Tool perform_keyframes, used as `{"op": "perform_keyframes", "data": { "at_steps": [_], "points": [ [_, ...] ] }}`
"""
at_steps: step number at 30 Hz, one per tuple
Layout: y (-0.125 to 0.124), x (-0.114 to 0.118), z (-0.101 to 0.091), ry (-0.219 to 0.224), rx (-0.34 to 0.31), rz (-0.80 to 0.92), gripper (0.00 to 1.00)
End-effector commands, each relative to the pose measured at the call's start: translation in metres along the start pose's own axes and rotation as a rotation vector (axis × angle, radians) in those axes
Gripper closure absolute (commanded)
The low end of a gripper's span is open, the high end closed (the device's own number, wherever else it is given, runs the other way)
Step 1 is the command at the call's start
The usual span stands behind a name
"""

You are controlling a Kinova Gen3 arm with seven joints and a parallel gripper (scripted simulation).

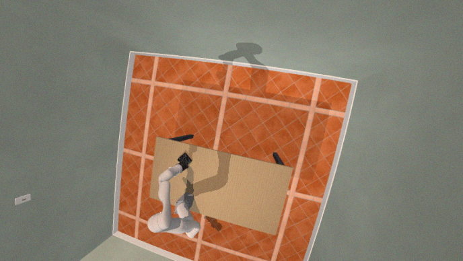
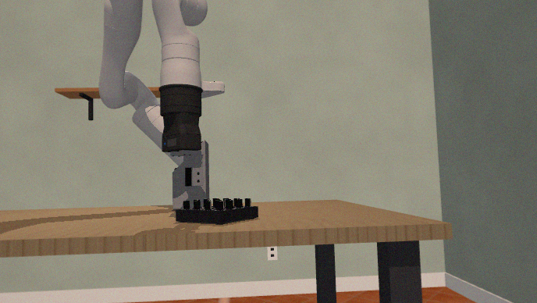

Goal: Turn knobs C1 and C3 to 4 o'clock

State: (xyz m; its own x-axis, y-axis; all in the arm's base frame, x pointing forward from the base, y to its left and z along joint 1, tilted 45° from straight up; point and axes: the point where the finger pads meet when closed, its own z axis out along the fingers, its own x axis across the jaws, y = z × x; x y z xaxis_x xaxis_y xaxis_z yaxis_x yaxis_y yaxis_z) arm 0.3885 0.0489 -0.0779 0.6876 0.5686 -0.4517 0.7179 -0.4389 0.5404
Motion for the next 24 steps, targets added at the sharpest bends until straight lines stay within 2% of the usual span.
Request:
{"op": "perform_keyframes", "data": {
  "at_steps": [1, 8, 10, 11, 16, 24],
  "points": [
    [-0.002, 0.004, -0.004, 0.007, 0.002, 0.003, 0.54],
    [-0.002, 0.005, -0.005, 0.009, 0.002, 0.001, 0.54],
    [-0.004, 0.013, -0.007, 0.011, 0.003, -0.032, 0.54],
    [-0.007, 0.016, -0.010, -0.001, 0.007, -0.065, 0.54],
    [-0.017, 0.052, -0.024, -0.001, 0.006, -0.243, 0.54],
    [-0.017, 0.059, -0.025, 0.012, 0.002, -0.254, 0.54]
  ]
}}
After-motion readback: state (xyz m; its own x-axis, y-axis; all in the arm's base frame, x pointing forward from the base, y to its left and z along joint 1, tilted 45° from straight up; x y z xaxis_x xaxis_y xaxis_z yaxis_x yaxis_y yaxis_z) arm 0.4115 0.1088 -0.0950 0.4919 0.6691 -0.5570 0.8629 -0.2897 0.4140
